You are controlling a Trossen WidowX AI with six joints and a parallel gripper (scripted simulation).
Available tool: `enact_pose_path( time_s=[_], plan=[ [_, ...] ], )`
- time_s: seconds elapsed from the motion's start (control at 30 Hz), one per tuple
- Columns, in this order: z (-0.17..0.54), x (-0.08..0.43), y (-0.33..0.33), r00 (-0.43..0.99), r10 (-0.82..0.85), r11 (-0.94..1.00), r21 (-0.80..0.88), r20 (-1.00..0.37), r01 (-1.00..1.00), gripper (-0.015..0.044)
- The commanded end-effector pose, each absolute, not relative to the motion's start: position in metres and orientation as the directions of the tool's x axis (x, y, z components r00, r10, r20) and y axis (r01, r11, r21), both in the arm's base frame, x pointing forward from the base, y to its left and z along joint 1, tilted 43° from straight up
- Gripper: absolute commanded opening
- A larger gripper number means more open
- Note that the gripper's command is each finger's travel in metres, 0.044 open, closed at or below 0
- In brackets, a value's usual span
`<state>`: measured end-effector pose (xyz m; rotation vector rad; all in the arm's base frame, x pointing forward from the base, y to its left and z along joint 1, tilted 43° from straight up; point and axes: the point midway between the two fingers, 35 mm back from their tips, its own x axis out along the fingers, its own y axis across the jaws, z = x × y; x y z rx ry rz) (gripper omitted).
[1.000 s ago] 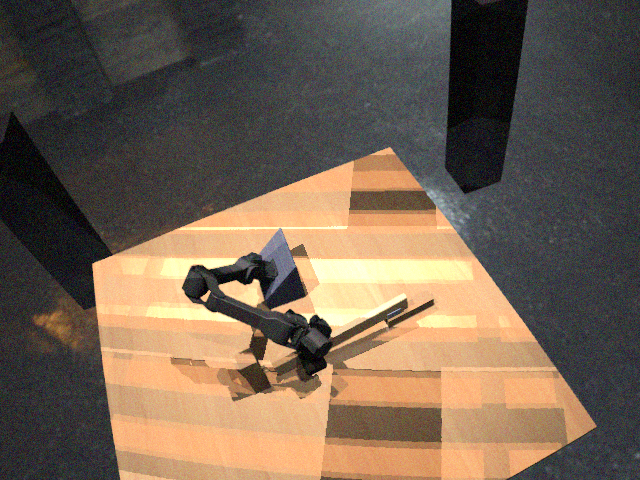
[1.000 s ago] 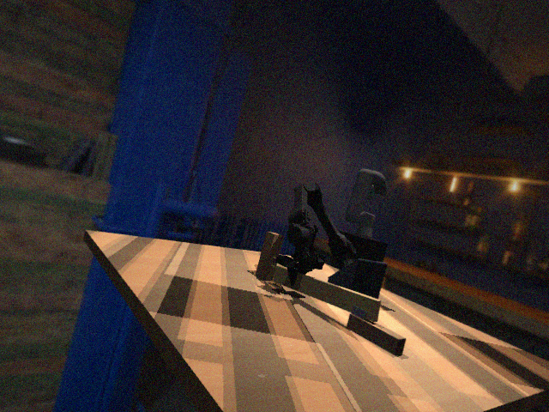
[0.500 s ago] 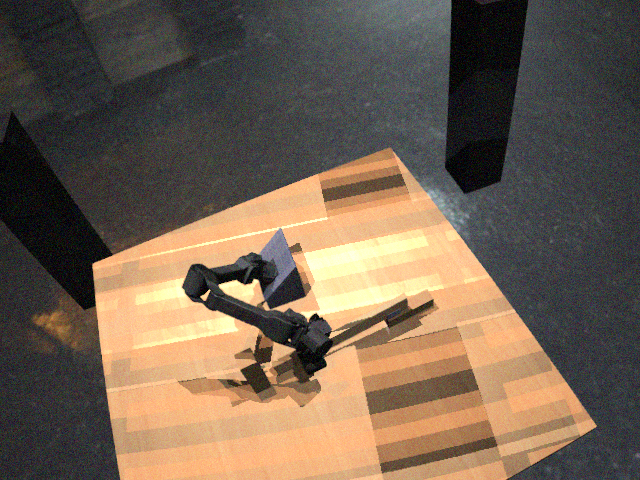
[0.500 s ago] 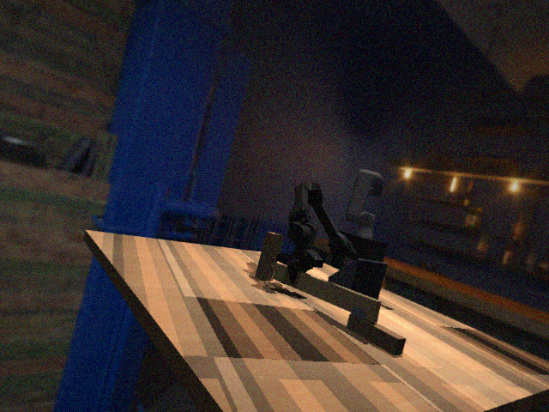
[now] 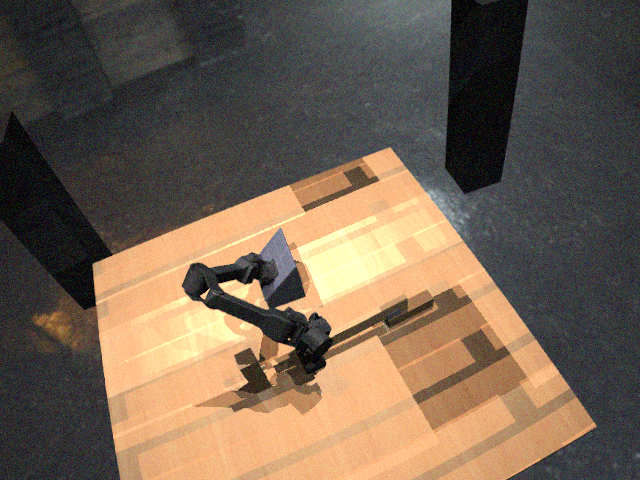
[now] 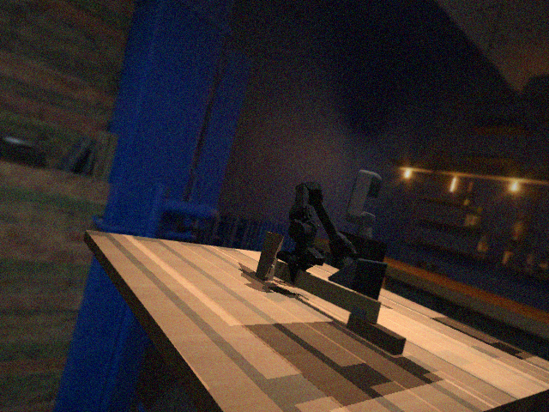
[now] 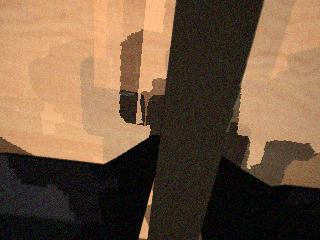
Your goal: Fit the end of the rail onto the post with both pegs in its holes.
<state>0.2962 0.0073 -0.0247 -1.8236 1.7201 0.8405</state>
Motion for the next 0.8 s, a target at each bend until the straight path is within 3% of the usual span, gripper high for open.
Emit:
enact_pose_path(
  time_s=[0.0,0.77],
  plan=[
    [-0.0209,0.2977,0.0154,0.025,-0.676,-0.090,0.049,-0.736,-0.995,0.0000],
    [-0.0124,0.2972,0.0233,0.025,-0.676,-0.091,0.049,-0.737,-0.995,0.0000]
  ],
)
